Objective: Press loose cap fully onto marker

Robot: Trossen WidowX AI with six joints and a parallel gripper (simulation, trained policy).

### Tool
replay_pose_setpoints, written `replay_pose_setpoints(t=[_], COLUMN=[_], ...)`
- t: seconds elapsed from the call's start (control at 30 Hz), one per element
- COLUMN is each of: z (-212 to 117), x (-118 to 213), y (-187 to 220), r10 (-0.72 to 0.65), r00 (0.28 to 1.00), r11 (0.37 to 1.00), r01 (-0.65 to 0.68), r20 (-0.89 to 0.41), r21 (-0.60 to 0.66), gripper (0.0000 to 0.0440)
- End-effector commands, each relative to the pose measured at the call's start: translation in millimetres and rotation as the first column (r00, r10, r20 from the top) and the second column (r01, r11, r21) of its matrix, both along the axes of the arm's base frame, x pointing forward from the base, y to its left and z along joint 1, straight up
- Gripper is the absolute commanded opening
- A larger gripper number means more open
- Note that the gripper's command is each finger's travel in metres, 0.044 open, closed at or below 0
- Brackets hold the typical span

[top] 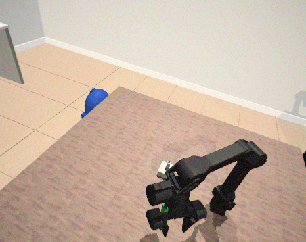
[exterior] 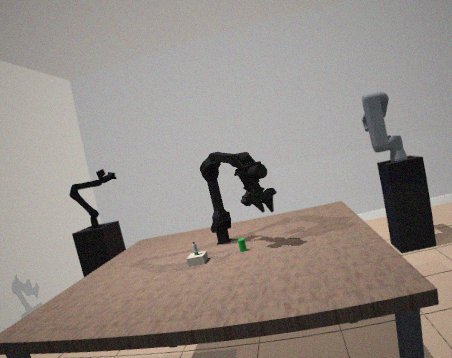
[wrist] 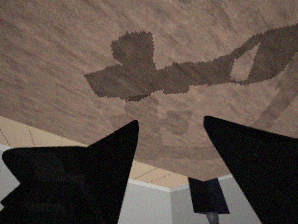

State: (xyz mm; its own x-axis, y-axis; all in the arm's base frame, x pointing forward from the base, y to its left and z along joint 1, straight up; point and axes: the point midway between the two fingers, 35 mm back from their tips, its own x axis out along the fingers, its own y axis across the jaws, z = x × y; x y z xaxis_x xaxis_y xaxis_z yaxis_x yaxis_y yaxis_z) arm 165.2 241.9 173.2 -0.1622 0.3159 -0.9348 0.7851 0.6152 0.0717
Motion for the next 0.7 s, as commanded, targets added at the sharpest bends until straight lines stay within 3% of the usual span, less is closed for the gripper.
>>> replay_pose_setpoints(t=[0.0, 0.67], z=[0, -7], x=[10, 50], y=[-8, -55], r10=[-0.015, -0.103], r00=[1.000, 0.993], r11=[1.000, 0.982], r01=[0.016, 0.110], r20=[0.014, 0.053], r21=[-0.022, -0.152], gripper=[0.0313, 0.0310])
